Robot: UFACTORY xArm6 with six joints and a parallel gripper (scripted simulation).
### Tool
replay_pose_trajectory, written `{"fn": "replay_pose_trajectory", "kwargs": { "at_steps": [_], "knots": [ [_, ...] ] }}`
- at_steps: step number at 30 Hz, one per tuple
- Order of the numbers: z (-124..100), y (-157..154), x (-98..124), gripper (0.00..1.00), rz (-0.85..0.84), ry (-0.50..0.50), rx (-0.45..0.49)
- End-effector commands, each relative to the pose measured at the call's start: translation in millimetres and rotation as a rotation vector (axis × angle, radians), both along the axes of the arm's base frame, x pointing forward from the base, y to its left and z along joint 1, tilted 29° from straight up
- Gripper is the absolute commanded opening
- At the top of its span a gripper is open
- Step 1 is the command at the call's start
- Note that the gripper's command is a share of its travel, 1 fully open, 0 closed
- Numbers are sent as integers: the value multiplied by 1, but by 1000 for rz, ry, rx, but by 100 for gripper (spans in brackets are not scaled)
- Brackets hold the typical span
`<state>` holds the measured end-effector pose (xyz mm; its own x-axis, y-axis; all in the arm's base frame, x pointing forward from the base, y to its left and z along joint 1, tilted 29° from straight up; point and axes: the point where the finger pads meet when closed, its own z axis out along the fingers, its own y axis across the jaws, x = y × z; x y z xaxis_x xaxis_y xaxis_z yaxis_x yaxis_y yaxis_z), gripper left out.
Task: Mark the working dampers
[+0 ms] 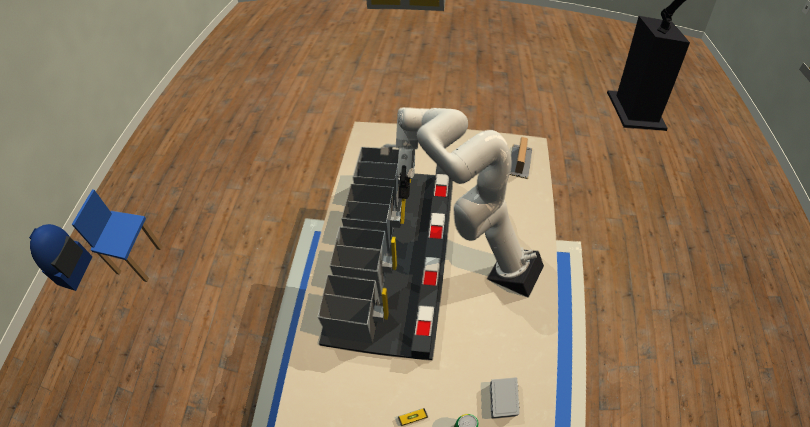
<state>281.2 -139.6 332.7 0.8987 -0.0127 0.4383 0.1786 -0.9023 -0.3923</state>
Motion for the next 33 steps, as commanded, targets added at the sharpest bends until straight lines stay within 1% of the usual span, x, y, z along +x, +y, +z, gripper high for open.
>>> {"fn": "replay_pose_trajectory", "kwargs": {
  "at_steps": [1,22,23,25,26,28,29,31,32,33],
  "knots": [
    [1,0,0,19,1,-2,-2],
    [1,0,0,19,1,-2,-1],
    [1,0,0,23,1,-2,-1],
    [1,0,0,23,1,-2,-1],
    [1,0,0,27,1,-2,-1],
    [1,0,0,27,1,-2,-1],
    [1,0,0,31,1,-2,-1],
    [1,0,0,31,1,-2,-1],
    [1,0,0,35,1,-2,-1],
    [1,0,0,35,1,-2,-1]
  ]
}}
